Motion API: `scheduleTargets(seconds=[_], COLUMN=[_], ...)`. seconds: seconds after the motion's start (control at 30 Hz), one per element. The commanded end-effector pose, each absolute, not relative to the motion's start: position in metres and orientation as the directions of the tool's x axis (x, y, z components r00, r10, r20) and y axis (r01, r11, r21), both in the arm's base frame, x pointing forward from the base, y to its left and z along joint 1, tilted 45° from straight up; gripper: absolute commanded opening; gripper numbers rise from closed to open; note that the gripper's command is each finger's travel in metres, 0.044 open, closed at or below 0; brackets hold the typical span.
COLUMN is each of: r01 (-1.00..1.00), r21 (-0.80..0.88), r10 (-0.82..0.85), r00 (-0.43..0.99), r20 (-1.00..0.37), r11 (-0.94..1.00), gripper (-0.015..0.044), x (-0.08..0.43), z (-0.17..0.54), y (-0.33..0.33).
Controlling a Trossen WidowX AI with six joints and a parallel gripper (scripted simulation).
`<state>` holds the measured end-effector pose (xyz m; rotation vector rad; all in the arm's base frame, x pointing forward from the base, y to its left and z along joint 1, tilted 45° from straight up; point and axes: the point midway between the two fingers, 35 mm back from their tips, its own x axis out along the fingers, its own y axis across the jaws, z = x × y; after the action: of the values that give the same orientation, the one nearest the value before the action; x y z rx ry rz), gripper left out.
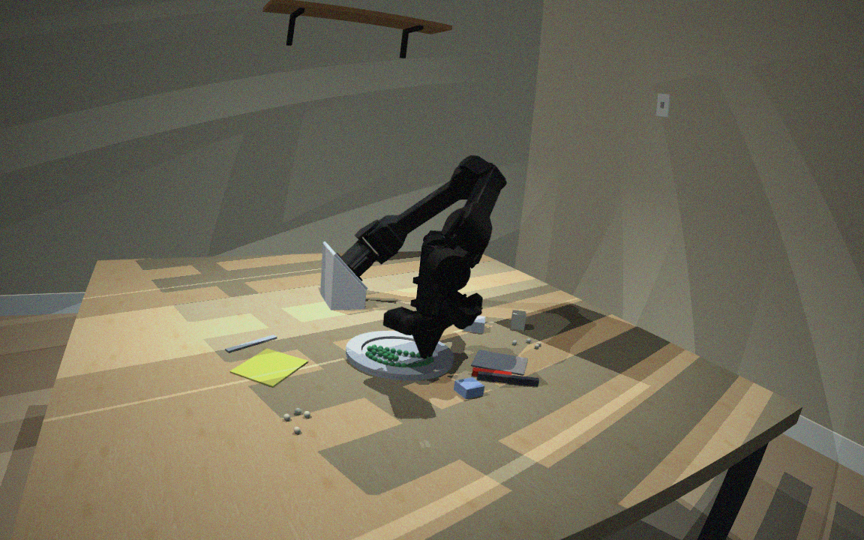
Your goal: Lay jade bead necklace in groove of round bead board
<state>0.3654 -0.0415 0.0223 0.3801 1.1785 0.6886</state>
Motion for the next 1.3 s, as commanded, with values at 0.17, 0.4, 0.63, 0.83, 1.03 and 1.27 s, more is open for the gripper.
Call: scheduleTargets(seconds=[0.17,0.4,0.63,0.83,1.03,1.27], r01=[-0.286,-0.286,-0.286,-0.286,-0.286,-0.288], r21=[0.614,0.615,0.615,0.615,0.615,0.61], r10=[0.673,0.674,0.674,0.674,0.674,0.671], r00=[0.211,0.211,0.211,0.211,0.211,0.217], r20=[-0.709,-0.708,-0.708,-0.708,-0.708,-0.709], r11=[0.736,0.735,0.735,0.735,0.735,0.738], gripper=[0.0,0.0,0.0,0.0,0.0,0.0131], x=[0.363,0.364,0.364,0.365,0.366,0.367], z=[0.026,0.031,0.039,0.036,0.033,0.035], y=[-0.045,-0.04,-0.033,-0.03,-0.027,-0.03])
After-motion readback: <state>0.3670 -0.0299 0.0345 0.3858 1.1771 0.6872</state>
